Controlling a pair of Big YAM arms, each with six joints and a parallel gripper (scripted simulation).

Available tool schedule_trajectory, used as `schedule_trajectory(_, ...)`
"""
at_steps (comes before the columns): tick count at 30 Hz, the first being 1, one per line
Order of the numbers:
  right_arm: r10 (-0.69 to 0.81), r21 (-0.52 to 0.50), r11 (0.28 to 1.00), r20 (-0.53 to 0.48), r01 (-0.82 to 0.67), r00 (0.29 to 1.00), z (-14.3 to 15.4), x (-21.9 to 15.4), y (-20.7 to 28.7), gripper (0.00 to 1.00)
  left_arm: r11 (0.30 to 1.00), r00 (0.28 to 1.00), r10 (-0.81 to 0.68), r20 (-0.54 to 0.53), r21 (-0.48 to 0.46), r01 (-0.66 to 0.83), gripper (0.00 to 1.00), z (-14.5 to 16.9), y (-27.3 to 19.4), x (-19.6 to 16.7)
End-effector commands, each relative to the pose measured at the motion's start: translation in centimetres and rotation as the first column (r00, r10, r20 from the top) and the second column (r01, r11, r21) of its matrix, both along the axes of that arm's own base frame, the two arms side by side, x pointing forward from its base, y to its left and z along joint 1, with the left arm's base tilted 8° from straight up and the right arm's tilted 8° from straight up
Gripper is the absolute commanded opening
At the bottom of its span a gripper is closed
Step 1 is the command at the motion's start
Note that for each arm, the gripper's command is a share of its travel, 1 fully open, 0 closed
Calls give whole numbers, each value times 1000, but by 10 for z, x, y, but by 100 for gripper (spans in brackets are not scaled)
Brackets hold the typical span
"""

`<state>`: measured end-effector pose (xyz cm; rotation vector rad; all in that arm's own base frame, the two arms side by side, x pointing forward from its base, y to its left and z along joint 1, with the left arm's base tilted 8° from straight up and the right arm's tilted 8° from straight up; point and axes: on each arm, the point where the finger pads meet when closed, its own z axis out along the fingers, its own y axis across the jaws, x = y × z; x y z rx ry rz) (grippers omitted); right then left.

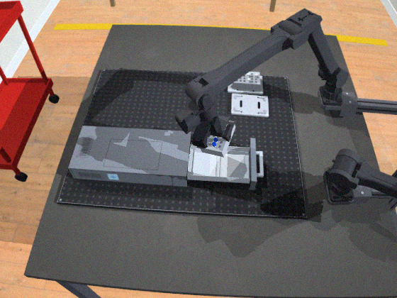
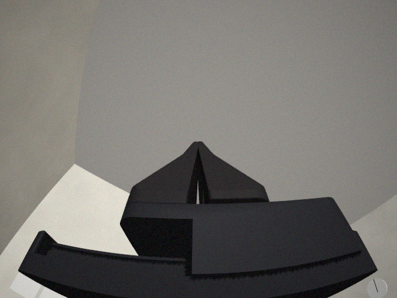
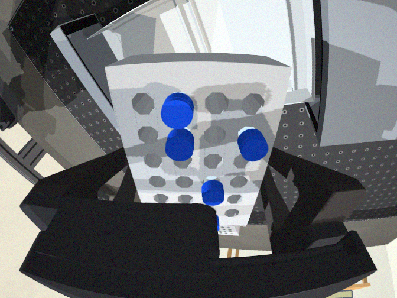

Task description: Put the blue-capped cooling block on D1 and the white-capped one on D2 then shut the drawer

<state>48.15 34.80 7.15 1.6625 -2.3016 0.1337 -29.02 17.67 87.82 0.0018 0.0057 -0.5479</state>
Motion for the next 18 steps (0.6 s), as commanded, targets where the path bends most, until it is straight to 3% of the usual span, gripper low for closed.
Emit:
schedule_trajectory(1, -211, 124, 974, 202, 189, 957, 116, 14, -1, 0, 1000, 1000, 8, -29, 19, -8, 0, 8, -14, 18)
schedule_trajectory(5, -305, 108, 951, 199, 289, 931, 127, 15, -12, 0, 1000, 1000, 8, -29, 19, -8, 0, 8, -14, 18)
schedule_trajectory(13, -426, 136, 905, 233, 404, 874, 104, 4, -29, 0, 1000, 1000, 8, -29, 19, -8, 0, 8, -14, 18)
schedule_trajectory(18, -555, 162, 832, 257, 531, 791, 86, -2, -42, 0, 1000, 1000, 8, -29, 19, -8, 0, 8, -14, 18)
